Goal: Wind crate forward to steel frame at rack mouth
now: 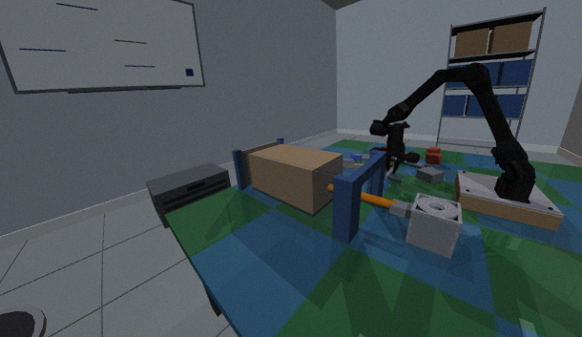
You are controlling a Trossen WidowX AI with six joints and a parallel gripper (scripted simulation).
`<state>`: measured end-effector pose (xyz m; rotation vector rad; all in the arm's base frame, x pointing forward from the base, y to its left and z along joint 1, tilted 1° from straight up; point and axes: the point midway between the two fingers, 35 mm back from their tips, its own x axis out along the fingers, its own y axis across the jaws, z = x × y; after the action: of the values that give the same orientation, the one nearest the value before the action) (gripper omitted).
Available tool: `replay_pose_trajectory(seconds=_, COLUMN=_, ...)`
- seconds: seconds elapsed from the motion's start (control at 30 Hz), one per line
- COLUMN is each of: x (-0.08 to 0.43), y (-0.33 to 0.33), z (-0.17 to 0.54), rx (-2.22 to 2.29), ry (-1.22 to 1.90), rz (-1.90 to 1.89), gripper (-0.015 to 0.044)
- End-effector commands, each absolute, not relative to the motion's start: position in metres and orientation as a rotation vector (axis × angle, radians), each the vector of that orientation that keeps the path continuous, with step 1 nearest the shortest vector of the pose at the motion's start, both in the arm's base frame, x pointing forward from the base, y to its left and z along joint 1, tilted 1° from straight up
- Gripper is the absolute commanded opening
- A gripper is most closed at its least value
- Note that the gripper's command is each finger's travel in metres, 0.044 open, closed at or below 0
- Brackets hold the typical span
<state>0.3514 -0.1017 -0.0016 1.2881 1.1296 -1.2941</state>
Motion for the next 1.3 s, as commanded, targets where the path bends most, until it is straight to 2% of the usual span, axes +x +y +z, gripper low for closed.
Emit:
replay_pose_trajectory(seconds=0.0, x=0.351, y=-0.102, z=-0.001, rx=1.288, ry=1.13, rz=-1.294, gripper=0.0007)
replay_pose_trajectory(seconds=0.4, x=0.353, y=-0.102, z=0.006, rx=1.288, ry=1.13, rz=-1.294, gripper=0.0)
replay_pose_trajectory(seconds=0.8, x=0.352, y=-0.099, z=0.15, rx=1.284, ry=1.129, rz=-1.295, gripper=0.0)
replay_pose_trajectory(seconds=1.27, x=0.35, y=-0.098, z=0.155, rx=1.284, ry=1.129, rz=-1.295, gripper=0.0)
